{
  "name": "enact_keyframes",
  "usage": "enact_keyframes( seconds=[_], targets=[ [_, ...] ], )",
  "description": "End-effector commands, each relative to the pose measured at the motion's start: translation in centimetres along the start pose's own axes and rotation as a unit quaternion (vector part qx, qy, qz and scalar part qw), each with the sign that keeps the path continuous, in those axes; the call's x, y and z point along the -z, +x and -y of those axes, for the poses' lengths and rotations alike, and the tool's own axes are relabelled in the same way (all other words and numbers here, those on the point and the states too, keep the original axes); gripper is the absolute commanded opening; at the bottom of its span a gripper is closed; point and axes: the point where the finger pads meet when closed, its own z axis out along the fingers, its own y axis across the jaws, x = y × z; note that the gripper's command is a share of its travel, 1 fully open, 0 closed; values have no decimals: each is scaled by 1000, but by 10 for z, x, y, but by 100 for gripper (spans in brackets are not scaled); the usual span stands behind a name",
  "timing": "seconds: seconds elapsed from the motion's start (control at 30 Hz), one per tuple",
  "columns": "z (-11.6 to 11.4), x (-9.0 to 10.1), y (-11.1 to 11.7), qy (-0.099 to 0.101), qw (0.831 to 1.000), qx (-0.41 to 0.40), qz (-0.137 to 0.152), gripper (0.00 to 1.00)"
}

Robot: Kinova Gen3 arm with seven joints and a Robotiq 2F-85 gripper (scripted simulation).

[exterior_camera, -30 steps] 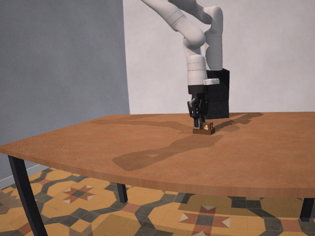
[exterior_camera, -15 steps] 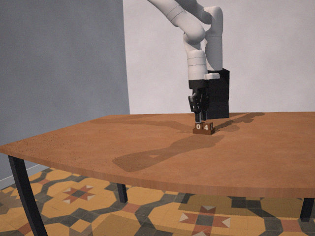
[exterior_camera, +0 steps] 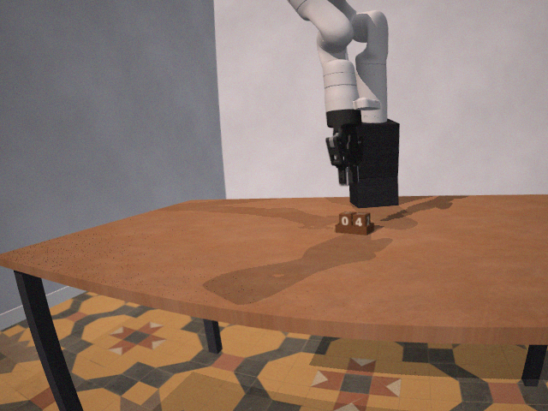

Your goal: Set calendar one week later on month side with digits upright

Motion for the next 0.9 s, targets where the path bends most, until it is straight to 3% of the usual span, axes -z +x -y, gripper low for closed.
enact_keyframes(
  seconds=[0.0,0.13,0.17,0.87],
  targets=[
    [-8,11,-2,-10,1000,2,3,46],
    [-8,12,-2,-10,1000,2,3,46],
    [-8,12,-2,-10,1000,2,3,100],
    [-8,12,-2,-10,1000,2,3,100]
  ],
)
